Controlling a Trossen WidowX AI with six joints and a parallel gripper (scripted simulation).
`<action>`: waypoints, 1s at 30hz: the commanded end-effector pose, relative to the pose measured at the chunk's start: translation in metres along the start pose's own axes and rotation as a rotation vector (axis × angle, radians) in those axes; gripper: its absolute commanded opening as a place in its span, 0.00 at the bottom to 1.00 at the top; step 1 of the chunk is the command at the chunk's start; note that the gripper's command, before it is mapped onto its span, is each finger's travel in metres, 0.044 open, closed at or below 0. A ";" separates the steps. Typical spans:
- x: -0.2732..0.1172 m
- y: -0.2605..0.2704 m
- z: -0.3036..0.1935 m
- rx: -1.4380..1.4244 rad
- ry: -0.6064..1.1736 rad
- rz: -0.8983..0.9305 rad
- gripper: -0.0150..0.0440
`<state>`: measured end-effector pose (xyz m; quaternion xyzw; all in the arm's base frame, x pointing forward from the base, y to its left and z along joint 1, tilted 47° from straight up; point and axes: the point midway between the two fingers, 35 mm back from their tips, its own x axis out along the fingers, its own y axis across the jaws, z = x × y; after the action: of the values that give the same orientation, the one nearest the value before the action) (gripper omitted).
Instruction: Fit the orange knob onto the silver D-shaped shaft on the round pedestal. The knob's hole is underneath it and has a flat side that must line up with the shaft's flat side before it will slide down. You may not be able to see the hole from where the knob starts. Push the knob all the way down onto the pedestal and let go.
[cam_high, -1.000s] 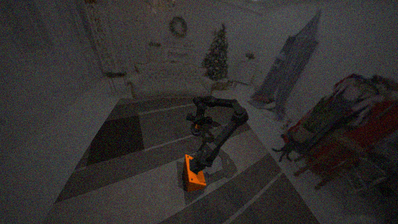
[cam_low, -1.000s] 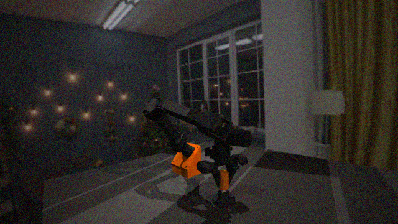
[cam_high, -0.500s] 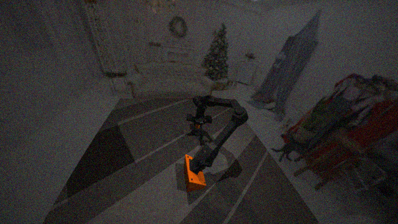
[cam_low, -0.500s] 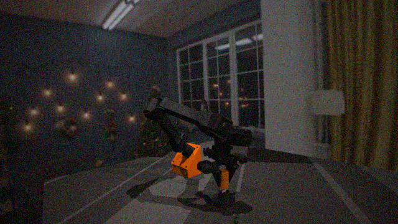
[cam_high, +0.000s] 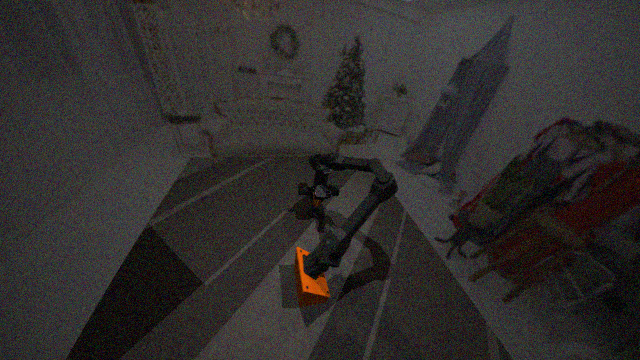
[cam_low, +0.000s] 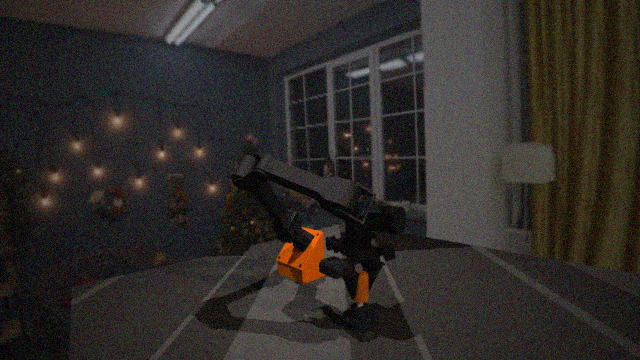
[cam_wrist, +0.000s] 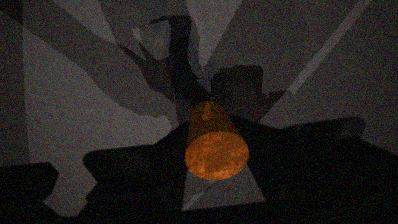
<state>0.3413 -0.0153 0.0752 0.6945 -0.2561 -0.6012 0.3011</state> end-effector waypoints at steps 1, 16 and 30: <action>0.000 0.001 0.000 -0.004 0.004 0.000 0.25; -0.003 0.000 -0.001 -0.004 0.004 0.000 0.25; -0.003 -0.001 -0.003 0.731 0.004 -0.002 0.25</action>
<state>0.3427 -0.0140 0.0762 0.7459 -0.3928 -0.5229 0.1258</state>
